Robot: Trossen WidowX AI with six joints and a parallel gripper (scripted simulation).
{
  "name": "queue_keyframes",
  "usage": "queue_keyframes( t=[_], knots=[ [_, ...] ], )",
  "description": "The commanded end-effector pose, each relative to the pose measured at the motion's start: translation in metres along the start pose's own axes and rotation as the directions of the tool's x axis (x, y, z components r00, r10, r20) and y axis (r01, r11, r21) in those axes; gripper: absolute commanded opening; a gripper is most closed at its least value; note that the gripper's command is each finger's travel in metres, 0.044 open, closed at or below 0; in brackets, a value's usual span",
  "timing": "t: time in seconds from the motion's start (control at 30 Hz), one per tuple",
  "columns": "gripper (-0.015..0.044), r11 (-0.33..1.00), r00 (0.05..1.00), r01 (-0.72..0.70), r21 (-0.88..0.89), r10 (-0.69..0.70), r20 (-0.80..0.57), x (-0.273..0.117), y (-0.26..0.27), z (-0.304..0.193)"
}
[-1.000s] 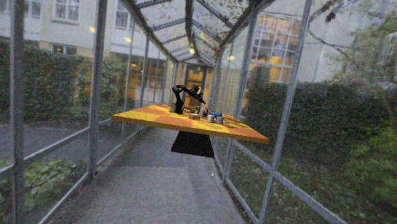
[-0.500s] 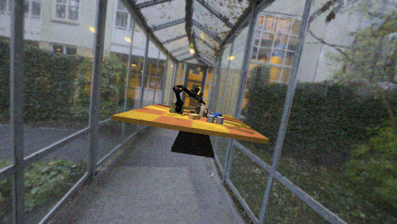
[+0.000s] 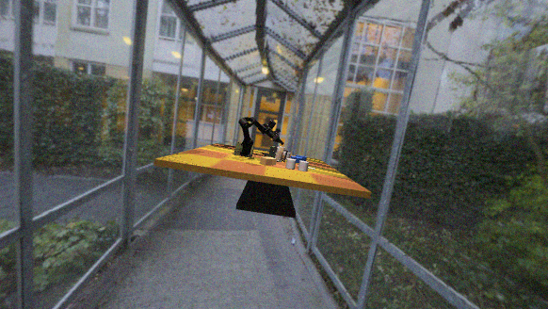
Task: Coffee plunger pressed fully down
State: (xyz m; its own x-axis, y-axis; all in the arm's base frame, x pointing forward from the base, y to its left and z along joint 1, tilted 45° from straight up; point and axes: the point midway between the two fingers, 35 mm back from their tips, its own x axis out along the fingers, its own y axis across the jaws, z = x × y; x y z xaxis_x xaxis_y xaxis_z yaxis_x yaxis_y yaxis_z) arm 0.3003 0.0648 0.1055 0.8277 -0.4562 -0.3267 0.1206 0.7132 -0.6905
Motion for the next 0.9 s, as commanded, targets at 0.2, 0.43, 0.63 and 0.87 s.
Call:
queue_keyframes(
  t=[0.2, 0.43, 0.63, 0.87],
  knots=[
    [0.0114, 1.0, 1.0, 0.0, -0.002, 0.0, 0.0, 0.0003, 0.0004, -0.0001],
    [0.0114, 1.0, 1.0, 0.0, -0.002, 0.0, 0.0, 0.0003, 0.0004, -0.0001],
    [0.0245, 1.0, 1.0, 0.0, -0.002, 0.0, 0.0, 0.0003, 0.0004, -0.0001],
    [0.0429, 1.0, 1.0, 0.0, -0.002, 0.0, 0.0, 0.0003, 0.0004, -0.0001]
  ],
)
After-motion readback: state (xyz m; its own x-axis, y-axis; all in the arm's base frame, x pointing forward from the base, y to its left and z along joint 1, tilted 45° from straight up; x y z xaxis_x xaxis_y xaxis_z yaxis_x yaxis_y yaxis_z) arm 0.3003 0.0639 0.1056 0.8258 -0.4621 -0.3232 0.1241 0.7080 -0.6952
